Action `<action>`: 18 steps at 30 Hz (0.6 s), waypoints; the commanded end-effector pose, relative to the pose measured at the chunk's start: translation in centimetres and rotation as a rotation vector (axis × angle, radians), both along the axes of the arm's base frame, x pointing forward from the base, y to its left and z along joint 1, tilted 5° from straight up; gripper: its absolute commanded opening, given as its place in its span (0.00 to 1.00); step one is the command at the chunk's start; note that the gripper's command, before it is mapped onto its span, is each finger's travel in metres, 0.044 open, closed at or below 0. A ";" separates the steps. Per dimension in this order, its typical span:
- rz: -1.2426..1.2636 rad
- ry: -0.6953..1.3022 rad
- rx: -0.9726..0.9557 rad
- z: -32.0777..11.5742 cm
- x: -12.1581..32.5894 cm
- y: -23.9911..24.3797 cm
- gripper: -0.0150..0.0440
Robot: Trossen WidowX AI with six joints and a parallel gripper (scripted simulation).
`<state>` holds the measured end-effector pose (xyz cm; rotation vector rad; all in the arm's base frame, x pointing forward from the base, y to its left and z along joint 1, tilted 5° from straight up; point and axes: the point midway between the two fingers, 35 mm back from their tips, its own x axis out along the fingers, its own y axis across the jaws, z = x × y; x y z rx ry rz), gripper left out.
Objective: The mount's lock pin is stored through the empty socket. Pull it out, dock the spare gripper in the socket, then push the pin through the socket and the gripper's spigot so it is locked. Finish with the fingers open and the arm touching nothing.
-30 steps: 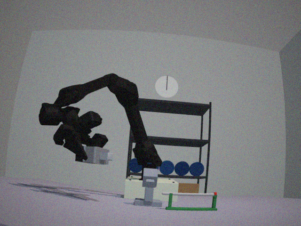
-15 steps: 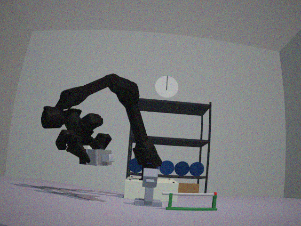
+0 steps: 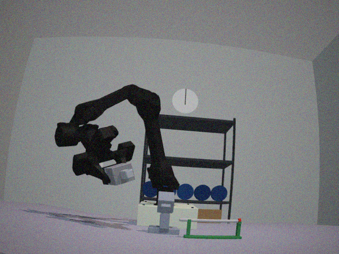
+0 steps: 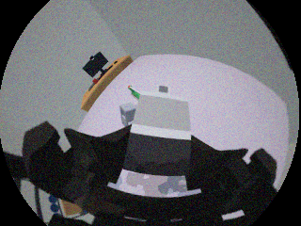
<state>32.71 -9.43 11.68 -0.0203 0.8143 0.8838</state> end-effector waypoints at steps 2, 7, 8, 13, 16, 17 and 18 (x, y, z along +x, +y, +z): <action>-0.097 0.078 0.081 0.9 -1.3 1.1 0.25; -0.179 0.164 0.149 1.1 -2.5 1.9 0.25; -0.195 0.181 0.163 1.1 -2.8 2.1 0.25; -0.275 0.269 0.232 1.3 -4.0 3.0 0.25; -0.323 0.322 0.273 1.3 -4.7 3.5 0.25; -0.338 0.340 0.287 1.4 -4.9 3.7 0.25; -0.354 0.358 0.301 1.4 -5.2 3.9 0.25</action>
